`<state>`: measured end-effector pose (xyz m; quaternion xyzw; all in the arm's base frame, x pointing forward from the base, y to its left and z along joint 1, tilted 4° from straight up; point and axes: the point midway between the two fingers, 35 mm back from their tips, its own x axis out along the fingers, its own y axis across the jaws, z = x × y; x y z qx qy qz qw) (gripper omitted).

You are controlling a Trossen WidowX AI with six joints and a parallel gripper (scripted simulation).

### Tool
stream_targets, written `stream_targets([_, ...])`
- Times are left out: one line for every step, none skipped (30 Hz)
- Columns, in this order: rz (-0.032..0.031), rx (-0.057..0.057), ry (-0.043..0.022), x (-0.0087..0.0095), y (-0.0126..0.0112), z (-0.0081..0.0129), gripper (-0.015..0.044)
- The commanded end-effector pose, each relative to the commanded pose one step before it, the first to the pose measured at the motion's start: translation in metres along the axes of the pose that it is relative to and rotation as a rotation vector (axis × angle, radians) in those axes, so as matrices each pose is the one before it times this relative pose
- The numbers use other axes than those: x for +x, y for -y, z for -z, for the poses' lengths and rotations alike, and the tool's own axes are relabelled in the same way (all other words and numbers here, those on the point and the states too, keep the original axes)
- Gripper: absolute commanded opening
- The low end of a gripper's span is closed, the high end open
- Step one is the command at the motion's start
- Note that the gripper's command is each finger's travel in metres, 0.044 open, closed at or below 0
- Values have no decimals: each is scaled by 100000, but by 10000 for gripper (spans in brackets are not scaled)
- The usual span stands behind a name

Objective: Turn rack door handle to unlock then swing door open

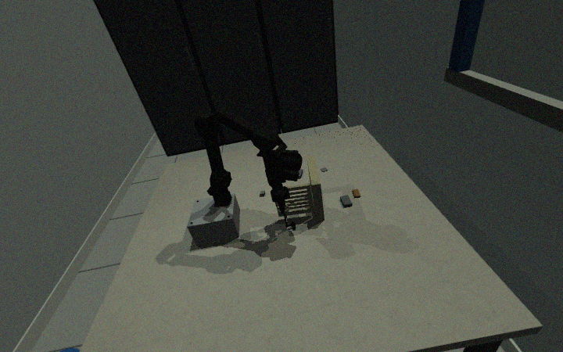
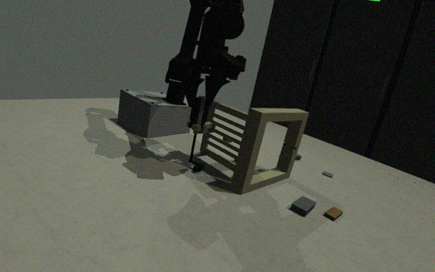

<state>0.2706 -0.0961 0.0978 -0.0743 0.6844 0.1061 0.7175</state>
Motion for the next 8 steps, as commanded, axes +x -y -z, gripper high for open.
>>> stream_targets([-107,-339,491,-747,30,-106,295])
stream_targets([13,9,4,-155,4,1,295])
stream_targets([9,6,2,-154,3,2,295])
stream_targets([6,4,1,-154,2,3,295])
stream_targets([4,2,0,-154,1,4,295])
stream_targets([4,2,0,-154,1,5,295])
stream_targets([4,2,0,-154,0,5,295])
stream_targets([-1,-1,-2,-153,-1,6,295])
